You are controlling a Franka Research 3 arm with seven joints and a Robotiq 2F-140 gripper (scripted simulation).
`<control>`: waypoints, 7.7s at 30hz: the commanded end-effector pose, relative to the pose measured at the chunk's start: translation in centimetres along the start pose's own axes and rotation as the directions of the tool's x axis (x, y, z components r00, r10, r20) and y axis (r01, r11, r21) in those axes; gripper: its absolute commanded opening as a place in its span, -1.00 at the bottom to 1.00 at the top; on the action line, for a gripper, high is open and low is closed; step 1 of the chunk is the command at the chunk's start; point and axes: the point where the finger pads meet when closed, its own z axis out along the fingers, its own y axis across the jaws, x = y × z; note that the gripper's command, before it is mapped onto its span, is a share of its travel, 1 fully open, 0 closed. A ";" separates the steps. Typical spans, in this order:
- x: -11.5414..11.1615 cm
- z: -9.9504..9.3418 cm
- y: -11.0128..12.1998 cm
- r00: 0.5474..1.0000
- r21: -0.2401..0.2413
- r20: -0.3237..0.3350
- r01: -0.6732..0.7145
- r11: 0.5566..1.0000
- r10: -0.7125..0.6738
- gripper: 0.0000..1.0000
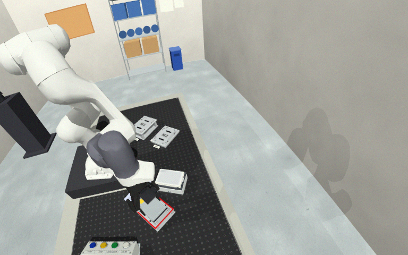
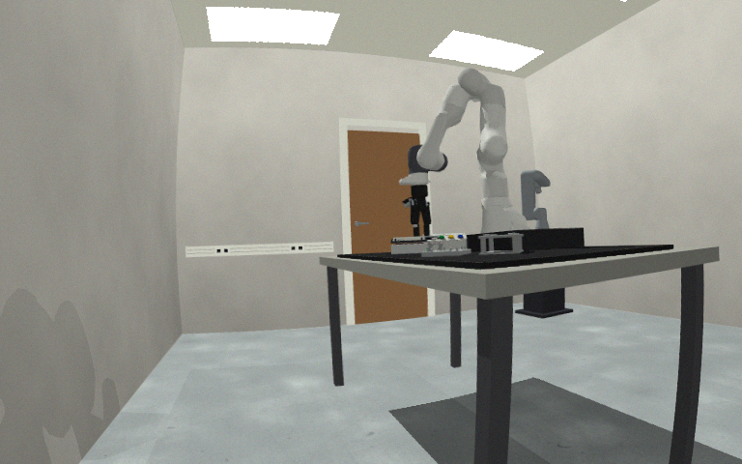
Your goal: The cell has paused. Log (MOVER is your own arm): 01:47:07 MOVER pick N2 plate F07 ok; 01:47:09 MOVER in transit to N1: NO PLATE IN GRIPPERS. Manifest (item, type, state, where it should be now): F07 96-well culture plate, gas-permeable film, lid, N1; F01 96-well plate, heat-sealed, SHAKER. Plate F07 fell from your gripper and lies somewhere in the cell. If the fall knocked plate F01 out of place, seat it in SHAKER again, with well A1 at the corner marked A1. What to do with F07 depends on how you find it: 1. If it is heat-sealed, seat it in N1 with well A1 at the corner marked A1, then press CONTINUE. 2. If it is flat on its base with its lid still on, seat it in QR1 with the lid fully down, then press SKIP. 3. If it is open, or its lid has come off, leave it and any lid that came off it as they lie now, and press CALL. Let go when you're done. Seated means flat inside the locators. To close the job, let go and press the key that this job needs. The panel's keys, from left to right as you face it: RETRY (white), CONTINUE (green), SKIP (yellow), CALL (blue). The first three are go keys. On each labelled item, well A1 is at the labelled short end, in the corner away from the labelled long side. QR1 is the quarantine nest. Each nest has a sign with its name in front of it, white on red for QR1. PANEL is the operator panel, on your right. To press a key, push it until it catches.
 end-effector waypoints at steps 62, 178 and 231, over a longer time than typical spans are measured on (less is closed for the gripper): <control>0.1 1.5 0.0 1.000 0.002 -0.005 0.004 1.000 -0.004 -0.80; 0.1 1.4 0.0 1.000 0.002 -0.005 0.004 1.000 -0.004 0.40; 0.1 -7.6 0.0 1.000 0.002 -0.005 0.004 1.000 -0.004 0.40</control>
